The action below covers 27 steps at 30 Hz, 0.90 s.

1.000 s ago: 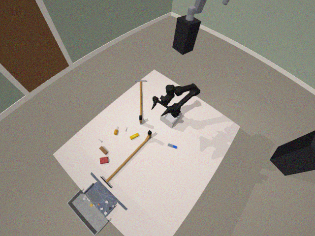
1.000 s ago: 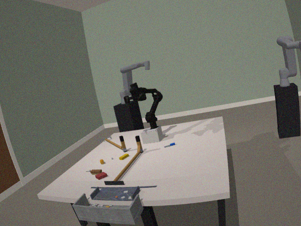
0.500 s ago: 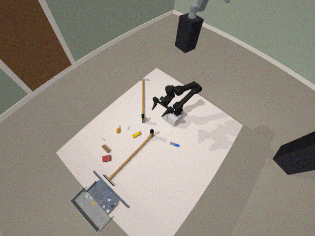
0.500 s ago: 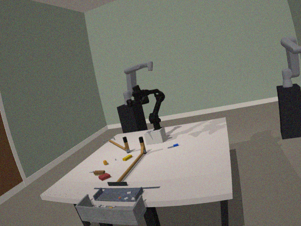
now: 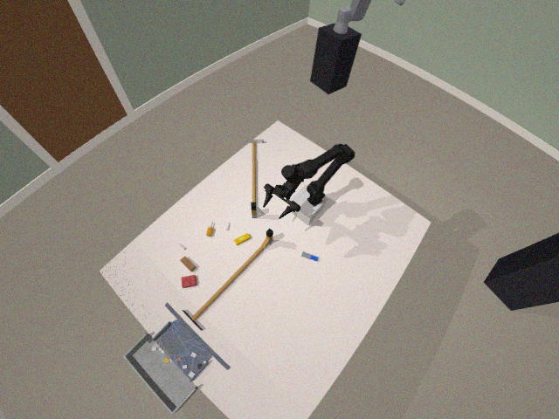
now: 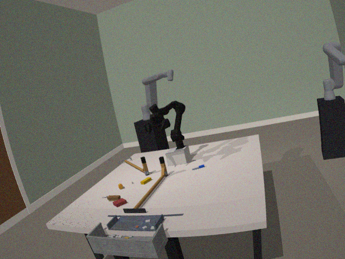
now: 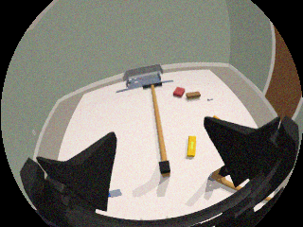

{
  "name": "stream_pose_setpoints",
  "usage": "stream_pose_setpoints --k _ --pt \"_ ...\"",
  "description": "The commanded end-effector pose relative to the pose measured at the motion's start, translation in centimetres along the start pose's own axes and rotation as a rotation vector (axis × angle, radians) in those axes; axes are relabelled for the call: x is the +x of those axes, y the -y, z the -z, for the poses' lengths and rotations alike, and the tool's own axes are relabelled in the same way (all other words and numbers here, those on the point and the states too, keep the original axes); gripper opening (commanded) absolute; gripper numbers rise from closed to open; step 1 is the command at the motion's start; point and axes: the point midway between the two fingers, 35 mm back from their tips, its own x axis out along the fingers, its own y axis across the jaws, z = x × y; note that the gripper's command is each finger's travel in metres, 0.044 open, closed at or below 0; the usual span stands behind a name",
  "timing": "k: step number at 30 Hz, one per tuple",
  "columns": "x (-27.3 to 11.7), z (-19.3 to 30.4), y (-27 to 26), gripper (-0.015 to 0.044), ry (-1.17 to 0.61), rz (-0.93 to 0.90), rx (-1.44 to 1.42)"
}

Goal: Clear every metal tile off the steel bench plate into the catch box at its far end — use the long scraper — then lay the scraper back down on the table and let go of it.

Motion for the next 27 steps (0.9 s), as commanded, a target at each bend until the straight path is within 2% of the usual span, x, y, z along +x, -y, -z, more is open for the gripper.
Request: stream_pose_setpoints --k 1,27 --pt "1.7 2.1 0.2 0.0440 -0.067 0.007 0.001" --pt "7.4 13.3 0.2 0.0440 -0.403 0.045 -0.008"
